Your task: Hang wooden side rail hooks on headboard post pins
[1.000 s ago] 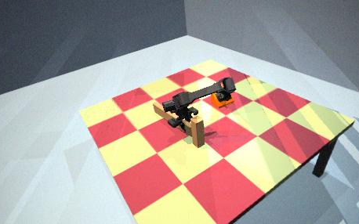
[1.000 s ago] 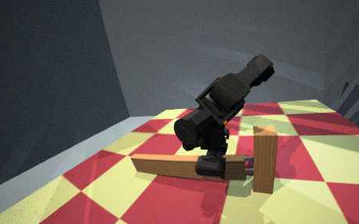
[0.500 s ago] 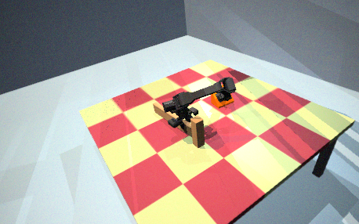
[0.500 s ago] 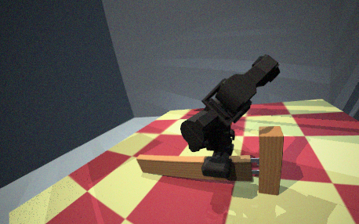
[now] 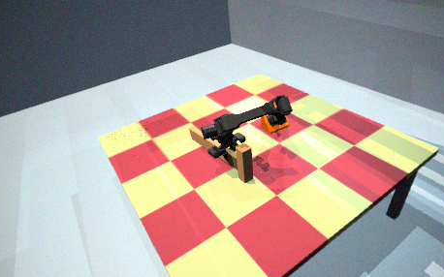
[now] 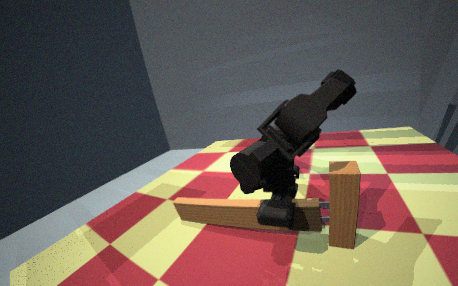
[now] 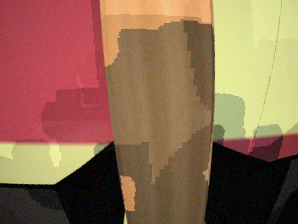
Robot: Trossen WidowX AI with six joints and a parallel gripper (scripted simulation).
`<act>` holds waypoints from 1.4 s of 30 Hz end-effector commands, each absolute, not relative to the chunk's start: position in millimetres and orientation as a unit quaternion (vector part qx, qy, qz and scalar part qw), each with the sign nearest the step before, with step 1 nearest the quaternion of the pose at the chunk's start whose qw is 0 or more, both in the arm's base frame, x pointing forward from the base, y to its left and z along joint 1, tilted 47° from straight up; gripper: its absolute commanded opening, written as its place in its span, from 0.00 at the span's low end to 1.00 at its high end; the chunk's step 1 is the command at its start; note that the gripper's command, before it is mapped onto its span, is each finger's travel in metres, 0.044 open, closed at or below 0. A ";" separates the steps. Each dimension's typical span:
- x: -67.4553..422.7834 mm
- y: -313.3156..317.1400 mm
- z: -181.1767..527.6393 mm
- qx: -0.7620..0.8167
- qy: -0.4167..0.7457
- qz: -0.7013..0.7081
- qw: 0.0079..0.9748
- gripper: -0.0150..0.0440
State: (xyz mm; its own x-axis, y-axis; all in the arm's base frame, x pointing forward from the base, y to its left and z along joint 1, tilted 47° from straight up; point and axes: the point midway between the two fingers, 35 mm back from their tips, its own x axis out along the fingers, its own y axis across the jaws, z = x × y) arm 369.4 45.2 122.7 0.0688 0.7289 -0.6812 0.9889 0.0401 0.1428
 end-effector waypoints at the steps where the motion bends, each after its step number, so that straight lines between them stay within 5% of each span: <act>1: 370.7 44.0 126.7 0.665 0.646 -0.207 0.312 0.25; 42: 370.1 47.1 129.7 0.665 0.646 -0.207 0.312 0.25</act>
